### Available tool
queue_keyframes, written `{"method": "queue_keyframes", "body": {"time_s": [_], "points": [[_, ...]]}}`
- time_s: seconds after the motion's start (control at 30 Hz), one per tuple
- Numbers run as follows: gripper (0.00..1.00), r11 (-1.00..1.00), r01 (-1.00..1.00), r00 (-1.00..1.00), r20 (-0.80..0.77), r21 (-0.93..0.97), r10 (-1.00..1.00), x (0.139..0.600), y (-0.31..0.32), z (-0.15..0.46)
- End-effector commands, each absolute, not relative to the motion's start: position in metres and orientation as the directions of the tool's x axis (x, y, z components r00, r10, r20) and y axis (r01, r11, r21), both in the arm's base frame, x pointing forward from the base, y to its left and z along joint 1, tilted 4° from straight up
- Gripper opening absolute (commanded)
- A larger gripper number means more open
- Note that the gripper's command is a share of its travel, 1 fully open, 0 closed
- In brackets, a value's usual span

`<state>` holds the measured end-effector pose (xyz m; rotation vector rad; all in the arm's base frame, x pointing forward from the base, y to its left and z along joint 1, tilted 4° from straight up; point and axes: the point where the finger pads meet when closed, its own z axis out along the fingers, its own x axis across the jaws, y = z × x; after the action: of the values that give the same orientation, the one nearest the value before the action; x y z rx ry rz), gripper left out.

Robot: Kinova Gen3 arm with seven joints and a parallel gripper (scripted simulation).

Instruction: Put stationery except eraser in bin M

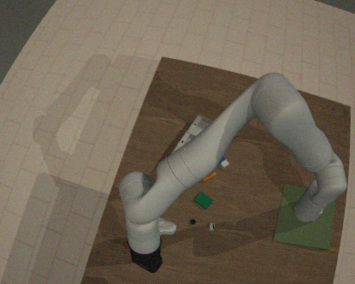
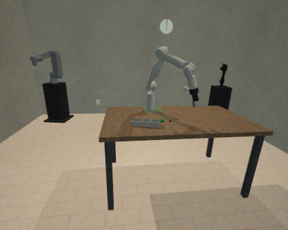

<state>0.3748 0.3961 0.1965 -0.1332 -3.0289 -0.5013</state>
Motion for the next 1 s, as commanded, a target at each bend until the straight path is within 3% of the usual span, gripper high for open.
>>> {"method": "queue_keyframes", "body": {"time_s": [0.0, 0.97], "points": [[0.31, 0.94, 0.15, -0.988, 0.072, 0.307, 0.135, 0.38, 0.378, 0.205], [0.31, 0.708, 0.693, -0.718, 0.043, 0.14, 0.694, 0.385, 0.207, 0.221]]}}
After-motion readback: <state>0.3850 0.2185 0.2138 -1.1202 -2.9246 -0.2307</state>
